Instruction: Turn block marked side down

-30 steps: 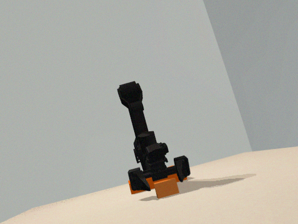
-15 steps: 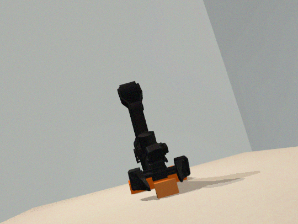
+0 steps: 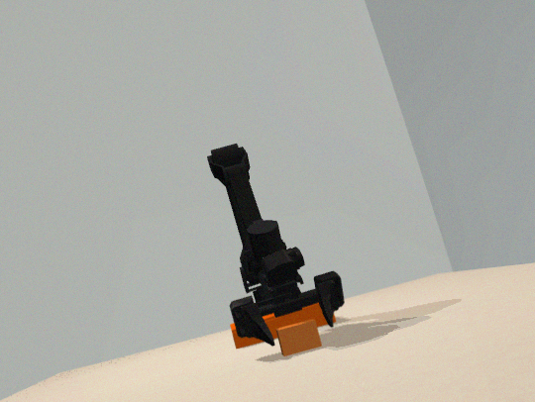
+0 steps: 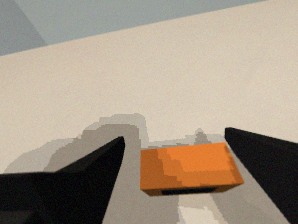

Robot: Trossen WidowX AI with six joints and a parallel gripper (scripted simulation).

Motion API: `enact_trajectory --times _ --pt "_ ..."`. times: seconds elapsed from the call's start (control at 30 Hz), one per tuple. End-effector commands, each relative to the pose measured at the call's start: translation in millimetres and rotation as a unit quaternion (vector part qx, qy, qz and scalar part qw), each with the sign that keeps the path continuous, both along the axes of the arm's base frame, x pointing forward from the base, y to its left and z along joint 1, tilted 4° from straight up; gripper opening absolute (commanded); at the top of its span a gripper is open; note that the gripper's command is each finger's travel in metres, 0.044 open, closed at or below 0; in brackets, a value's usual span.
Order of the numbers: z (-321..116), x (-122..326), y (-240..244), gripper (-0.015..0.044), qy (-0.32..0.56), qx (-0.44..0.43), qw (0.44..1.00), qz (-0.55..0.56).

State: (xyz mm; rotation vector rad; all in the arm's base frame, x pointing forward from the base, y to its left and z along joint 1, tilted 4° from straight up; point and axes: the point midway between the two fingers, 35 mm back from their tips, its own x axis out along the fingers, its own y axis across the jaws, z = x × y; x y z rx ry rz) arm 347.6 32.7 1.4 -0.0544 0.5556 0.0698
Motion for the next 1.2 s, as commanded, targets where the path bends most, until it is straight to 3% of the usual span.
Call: enact_trajectory --times 0.0,0.27,0.7,1.17 --pt "26.8 -0.9 2.4 0.0440 0.084 -0.009 0.996 -0.005" --pt "67.1 -38.2 -1.6 0.0440 0.183 -0.036 0.982 -0.005" --pt "68.5 -37.7 -1.5 0.0440 0.198 -0.038 0.979 -0.005" --pt "91.5 -2.9 3.7 0.0440 0.421 -0.056 0.905 -0.016"
